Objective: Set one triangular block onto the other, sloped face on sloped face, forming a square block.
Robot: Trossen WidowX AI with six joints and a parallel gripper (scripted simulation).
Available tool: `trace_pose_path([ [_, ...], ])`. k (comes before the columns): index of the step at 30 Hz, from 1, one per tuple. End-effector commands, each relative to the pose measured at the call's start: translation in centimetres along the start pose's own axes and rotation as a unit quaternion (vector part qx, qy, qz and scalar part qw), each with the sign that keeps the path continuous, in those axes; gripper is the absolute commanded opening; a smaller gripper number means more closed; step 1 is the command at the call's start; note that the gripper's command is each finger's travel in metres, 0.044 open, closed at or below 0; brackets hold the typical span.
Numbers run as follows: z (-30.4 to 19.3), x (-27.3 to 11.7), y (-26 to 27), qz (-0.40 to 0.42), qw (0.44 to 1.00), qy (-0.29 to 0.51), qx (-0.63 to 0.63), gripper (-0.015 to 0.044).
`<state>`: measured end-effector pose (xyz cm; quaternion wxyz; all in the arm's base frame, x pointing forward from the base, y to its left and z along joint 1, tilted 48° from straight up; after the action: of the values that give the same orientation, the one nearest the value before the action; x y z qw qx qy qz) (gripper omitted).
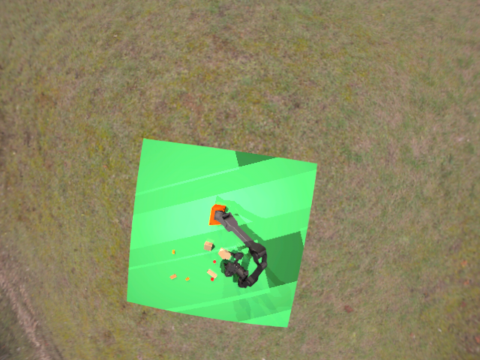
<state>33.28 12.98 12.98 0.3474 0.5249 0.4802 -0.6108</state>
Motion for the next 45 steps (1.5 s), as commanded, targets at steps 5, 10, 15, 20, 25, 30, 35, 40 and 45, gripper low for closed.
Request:
trace_pose_path([
  [5, 0.17, 3.29, -0.53, -0.004, 1.000, -0.003, 0.001, 0.0440],
  [10, 0.27, 3.38, -0.64, -0.004, 1.000, -0.003, 0.001, 0.0440],
  [15, 0.28, 3.39, -0.66, -0.004, 1.000, -0.003, 0.001, 0.0440],
  [20, 0.28, 3.39, -0.66, -0.004, 1.000, -0.003, 0.001, 0.0440],
  [25, 0.28, 3.39, -0.66, -0.004, 1.000, -0.003, 0.001, 0.0440],
  [30, 0.30, 3.29, -0.59, -0.002, 1.000, -0.004, -0.001, 0.0309],
  [35, 0.30, 3.29, -0.59, -0.002, 1.000, -0.004, -0.001, 0.0236],
  [40, 0.30, 3.29, -0.59, -0.002, 1.000, -0.004, -0.001, 0.0203],
  [45, 0.50, 3.06, -0.53, -0.002, 1.000, -0.004, -0.001, 0.0072],
])
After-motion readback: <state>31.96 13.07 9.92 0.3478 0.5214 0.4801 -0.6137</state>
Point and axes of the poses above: the point midway between the two fingers, 35 mm back from their tips, its own x axis out along the fingers, its own y axis across the jaws, z = x × y, the point moved 7 cm from there along -x, back along the fingers, and after that the axes turned 6 degrees about x, right-handed, at the moved point
